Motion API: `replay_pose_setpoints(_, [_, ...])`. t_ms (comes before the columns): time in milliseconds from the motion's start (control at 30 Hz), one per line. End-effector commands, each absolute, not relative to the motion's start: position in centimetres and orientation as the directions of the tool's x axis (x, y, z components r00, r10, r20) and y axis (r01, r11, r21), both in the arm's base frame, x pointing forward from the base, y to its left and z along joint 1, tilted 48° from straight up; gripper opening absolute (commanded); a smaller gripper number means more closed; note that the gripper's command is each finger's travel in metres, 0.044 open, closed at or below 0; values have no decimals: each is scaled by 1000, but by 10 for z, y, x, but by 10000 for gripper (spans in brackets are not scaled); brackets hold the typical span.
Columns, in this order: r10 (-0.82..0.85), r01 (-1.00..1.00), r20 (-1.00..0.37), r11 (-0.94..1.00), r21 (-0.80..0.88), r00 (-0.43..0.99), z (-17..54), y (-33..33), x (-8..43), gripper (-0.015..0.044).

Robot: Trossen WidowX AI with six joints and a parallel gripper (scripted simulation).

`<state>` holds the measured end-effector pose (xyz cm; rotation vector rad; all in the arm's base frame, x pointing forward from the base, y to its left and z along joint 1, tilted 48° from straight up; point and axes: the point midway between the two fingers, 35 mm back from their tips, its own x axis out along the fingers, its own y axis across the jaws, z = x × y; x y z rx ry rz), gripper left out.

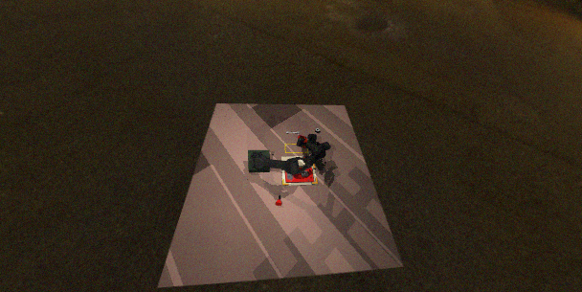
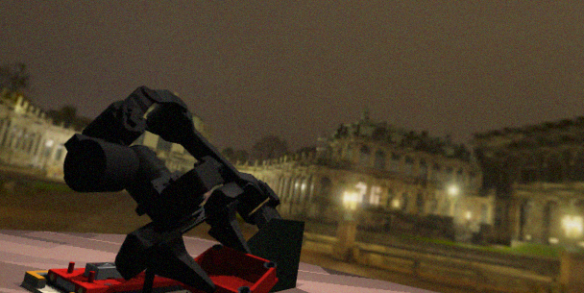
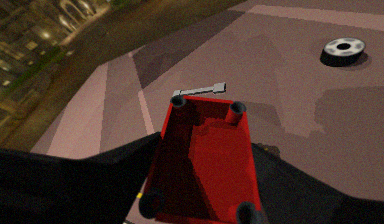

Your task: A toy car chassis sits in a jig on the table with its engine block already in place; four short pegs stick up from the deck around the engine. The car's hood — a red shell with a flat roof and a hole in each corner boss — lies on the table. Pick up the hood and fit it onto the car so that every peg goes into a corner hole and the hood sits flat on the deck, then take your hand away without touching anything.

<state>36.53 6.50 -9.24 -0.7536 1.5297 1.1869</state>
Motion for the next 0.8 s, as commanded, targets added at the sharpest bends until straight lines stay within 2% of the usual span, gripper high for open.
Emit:
replay_pose_setpoints(0, [109,-868,-951,390,309,-289,-93,66,365,0])
replay_pose_setpoints(767, [109,-536,-951,805,255,-289,-93,66,365,0])
